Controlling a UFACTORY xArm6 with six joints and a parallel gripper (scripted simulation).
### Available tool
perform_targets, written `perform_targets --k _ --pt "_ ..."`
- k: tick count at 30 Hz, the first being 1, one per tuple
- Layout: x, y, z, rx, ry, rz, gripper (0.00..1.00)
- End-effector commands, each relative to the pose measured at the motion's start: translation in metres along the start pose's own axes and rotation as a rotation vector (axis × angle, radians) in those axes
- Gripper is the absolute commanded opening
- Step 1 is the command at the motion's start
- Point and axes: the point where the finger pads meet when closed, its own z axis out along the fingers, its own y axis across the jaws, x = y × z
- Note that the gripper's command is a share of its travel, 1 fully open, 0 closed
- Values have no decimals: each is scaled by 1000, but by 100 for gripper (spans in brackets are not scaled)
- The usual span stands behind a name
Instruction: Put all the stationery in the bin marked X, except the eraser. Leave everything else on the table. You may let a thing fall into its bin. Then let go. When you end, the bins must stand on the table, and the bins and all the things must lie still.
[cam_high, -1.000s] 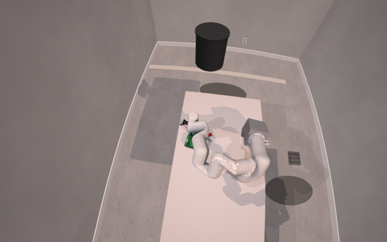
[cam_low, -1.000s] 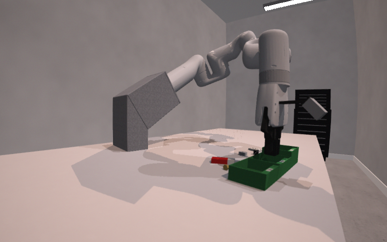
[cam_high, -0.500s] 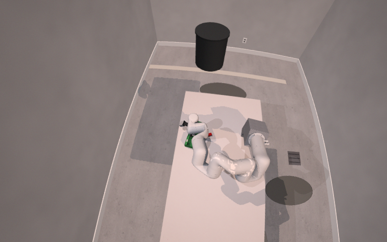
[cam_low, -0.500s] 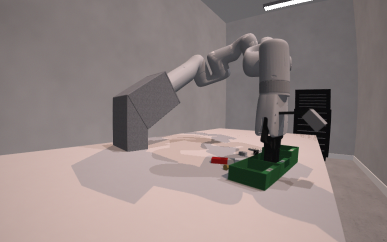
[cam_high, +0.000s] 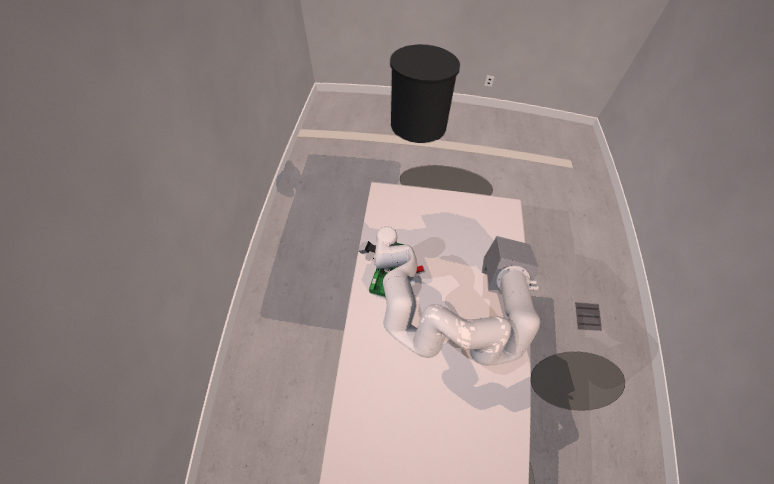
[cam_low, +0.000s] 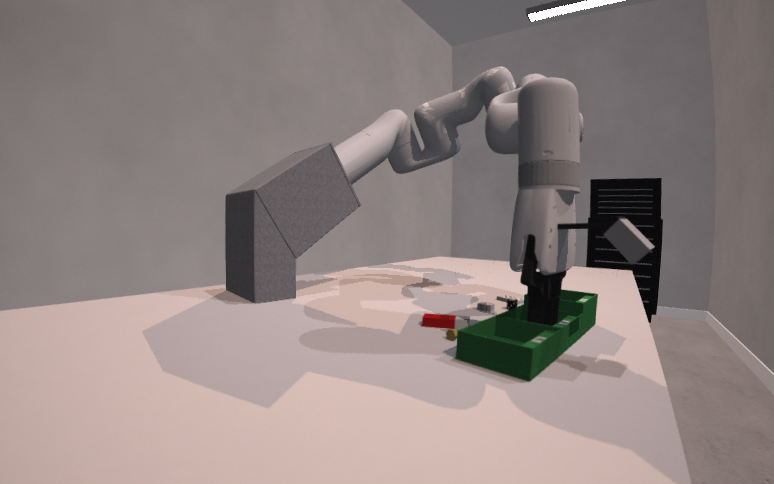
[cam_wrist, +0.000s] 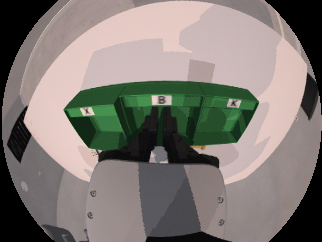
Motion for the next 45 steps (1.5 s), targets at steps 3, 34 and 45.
perform_targets --k 3,34,45 --pt "1 0 -1 0 3 -1 7" --pt "1 0 -15 0 3 -1 7" --pt "1 0 -29 -1 3 -1 7"
